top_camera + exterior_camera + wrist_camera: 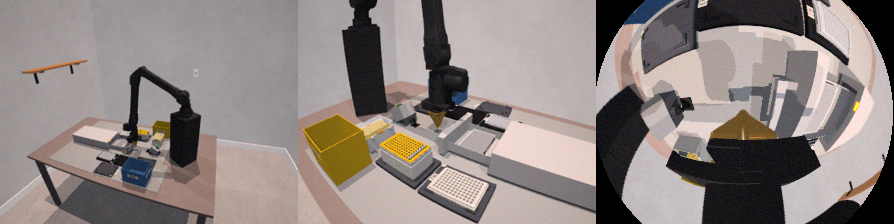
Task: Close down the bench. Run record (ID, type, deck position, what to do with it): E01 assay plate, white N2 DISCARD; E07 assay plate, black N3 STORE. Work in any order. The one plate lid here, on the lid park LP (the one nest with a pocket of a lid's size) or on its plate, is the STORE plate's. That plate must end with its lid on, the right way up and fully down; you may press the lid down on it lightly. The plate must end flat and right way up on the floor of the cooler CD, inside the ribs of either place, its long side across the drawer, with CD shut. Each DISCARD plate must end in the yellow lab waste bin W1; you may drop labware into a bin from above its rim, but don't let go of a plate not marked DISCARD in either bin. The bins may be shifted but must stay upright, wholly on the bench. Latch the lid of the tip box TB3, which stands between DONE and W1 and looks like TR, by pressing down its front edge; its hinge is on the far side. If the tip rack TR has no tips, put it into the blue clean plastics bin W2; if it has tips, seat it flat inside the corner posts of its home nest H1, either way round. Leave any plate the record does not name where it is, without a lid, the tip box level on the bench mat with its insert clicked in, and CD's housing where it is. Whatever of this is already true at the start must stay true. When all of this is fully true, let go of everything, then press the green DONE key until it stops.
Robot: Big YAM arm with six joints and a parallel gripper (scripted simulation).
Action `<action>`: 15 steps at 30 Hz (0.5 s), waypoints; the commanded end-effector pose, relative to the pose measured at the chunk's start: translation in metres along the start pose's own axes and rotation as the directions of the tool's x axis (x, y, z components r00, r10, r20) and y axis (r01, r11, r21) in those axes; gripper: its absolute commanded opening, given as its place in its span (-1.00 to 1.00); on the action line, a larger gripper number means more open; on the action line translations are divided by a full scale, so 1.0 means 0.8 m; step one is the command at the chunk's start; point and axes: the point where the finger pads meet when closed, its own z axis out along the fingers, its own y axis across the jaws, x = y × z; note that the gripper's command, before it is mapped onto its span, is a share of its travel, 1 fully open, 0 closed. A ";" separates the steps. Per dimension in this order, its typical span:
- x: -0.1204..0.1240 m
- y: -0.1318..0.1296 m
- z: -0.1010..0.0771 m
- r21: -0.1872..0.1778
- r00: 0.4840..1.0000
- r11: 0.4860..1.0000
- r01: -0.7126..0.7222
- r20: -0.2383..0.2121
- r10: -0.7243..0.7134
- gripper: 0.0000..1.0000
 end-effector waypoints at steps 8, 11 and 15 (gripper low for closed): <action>-0.001 -0.016 0.003 0.002 1.000 1.000 -0.014 0.004 0.014 -1.00; -0.001 -0.022 0.001 0.004 1.000 1.000 -0.015 0.004 0.015 -1.00; -0.001 -0.024 0.004 -0.001 1.000 1.000 -0.015 0.004 0.015 -1.00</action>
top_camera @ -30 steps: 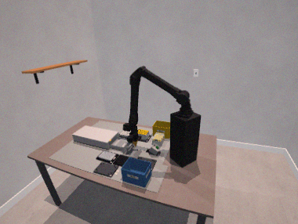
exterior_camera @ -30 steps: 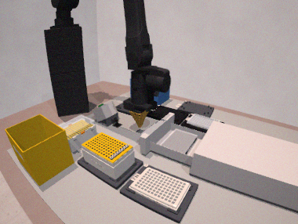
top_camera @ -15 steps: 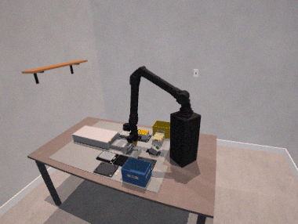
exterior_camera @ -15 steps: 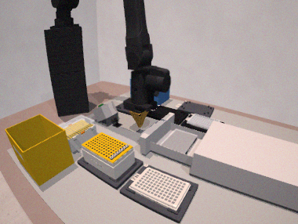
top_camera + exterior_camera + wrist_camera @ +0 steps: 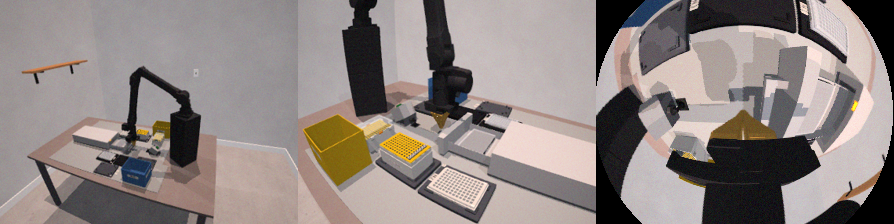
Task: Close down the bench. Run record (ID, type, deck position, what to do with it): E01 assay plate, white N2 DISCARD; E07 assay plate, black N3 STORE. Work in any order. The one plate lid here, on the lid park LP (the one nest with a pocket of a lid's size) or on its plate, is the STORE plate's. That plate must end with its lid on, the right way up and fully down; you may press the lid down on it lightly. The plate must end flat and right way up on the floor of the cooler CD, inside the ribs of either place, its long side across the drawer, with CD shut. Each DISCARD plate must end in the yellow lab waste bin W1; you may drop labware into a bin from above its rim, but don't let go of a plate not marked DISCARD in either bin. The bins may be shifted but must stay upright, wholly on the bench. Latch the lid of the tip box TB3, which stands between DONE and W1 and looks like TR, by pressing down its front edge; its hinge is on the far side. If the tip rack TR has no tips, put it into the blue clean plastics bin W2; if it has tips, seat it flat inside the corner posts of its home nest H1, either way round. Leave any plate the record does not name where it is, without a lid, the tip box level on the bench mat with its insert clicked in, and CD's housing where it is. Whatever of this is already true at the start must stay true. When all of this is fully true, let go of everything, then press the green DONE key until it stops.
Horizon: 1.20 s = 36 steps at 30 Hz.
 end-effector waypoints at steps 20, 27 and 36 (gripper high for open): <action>0.000 -0.037 0.003 0.001 1.000 1.000 -0.016 0.004 0.016 -1.00; 0.000 -0.050 0.003 0.003 1.000 1.000 -0.016 0.004 0.016 -1.00; 0.000 -0.068 -0.003 0.034 1.000 0.999 -0.017 0.005 0.016 -1.00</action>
